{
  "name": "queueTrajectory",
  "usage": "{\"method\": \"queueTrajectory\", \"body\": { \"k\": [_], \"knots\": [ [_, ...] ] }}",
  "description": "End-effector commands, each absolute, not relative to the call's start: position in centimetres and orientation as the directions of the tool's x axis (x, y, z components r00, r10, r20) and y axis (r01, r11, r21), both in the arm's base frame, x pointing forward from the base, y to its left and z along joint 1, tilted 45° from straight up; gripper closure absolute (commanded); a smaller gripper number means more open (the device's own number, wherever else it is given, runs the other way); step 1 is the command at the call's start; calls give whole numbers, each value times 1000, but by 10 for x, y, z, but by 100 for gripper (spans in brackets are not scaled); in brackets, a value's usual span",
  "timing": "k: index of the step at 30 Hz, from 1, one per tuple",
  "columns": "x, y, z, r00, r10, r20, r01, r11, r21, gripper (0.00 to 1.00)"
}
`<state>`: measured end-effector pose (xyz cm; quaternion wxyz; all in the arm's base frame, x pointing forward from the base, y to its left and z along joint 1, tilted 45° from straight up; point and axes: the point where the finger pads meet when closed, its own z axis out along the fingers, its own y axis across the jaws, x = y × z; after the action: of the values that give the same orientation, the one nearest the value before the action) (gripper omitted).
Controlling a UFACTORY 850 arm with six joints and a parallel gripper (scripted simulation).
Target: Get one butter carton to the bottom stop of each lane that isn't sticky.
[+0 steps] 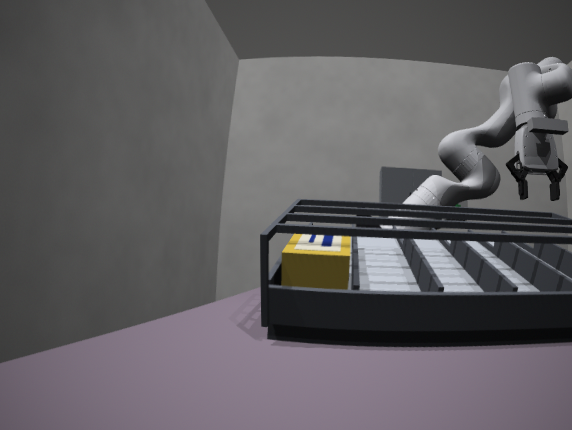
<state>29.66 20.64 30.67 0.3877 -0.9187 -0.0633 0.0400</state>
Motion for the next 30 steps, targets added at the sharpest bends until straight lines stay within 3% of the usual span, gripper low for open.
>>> {"method": "queueTrajectory", "body": {
  "k": [1,30],
  "knots": [
    [298,204,309,989,147,-23,86,-691,-718,10],
    [287,271,246,989,147,-24,86,-692,-716,10]
  ]
}}
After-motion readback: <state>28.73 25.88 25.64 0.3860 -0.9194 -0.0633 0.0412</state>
